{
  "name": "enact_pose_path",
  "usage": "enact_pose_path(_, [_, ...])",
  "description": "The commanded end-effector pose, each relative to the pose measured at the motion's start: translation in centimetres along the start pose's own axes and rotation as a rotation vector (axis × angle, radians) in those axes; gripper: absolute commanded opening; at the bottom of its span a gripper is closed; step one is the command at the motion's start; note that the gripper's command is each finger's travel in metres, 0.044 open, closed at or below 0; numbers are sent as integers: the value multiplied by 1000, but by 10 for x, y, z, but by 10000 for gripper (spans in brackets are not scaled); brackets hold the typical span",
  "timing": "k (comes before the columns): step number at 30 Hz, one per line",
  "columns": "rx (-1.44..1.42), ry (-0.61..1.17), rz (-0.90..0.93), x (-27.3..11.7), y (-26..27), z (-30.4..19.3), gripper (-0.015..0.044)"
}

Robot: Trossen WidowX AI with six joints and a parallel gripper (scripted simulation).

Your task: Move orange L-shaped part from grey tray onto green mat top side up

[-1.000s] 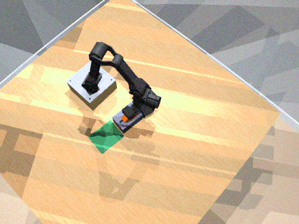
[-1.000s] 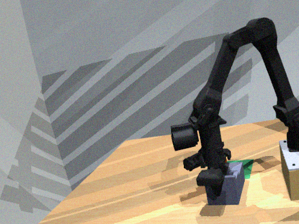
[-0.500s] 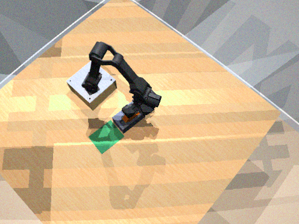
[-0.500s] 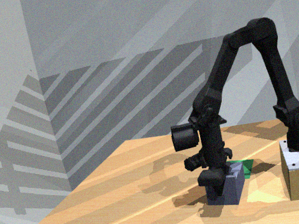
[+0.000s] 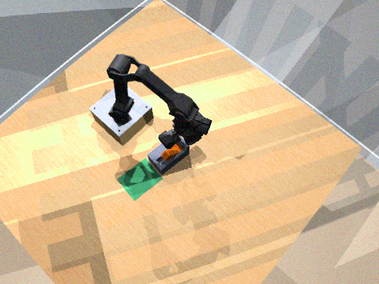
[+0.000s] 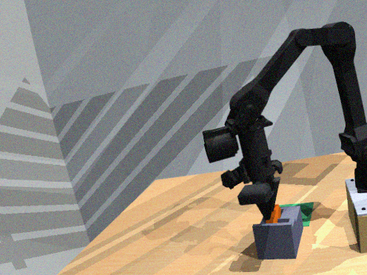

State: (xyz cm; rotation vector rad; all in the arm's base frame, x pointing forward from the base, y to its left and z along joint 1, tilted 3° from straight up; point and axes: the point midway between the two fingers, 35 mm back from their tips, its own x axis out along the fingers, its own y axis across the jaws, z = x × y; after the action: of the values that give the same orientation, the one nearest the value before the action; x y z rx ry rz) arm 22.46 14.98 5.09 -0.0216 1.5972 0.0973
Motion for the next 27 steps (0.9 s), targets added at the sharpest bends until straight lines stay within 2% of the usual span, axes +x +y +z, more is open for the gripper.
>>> enact_pose_path(1, [-3,-27,12,-34,-3,1,180])
enact_pose_path(27, [1,-39,21,-31,-1,3,180])
